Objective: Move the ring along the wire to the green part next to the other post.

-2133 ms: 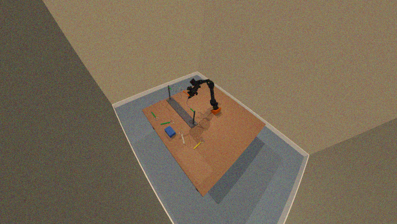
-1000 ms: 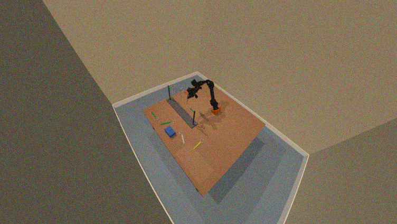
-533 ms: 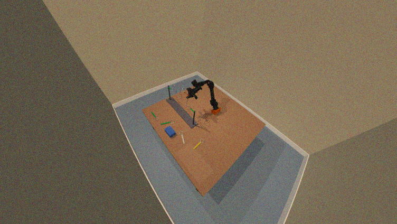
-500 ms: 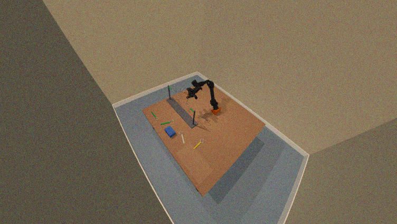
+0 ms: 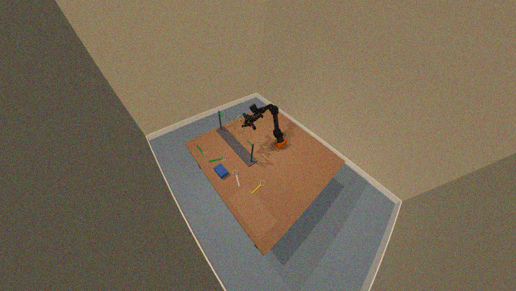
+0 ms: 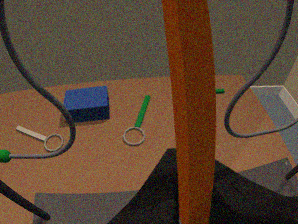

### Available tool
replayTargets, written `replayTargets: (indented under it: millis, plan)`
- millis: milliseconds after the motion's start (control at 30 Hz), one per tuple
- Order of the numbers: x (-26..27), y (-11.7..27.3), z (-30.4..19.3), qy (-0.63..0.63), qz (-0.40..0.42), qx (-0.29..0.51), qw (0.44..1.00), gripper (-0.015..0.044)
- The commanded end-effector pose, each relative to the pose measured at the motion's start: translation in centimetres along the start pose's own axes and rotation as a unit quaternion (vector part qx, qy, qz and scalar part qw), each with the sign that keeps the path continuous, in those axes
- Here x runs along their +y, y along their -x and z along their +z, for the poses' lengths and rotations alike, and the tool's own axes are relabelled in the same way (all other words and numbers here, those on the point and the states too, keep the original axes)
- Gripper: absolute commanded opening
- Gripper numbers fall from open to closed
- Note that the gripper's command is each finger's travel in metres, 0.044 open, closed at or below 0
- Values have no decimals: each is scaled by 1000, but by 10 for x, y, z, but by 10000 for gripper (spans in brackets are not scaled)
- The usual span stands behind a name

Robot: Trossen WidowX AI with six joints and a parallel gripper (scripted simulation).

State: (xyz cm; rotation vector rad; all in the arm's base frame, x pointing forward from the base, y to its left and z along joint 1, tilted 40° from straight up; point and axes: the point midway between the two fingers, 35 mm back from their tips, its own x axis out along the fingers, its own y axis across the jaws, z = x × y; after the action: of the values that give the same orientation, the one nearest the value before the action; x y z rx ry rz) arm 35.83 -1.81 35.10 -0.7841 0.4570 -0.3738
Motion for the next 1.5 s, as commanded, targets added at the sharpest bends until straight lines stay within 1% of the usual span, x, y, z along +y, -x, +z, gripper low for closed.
replayTargets:
  millis: [0, 733, 1467]
  plan:
    - [-4, 2, -1, 23, -15, -4, 1000, -150]
    - [-15, 1, 1, 152, -85, -21, 985, -150]
    - [-26, 3, 5, 277, -154, -37, 948, -150]
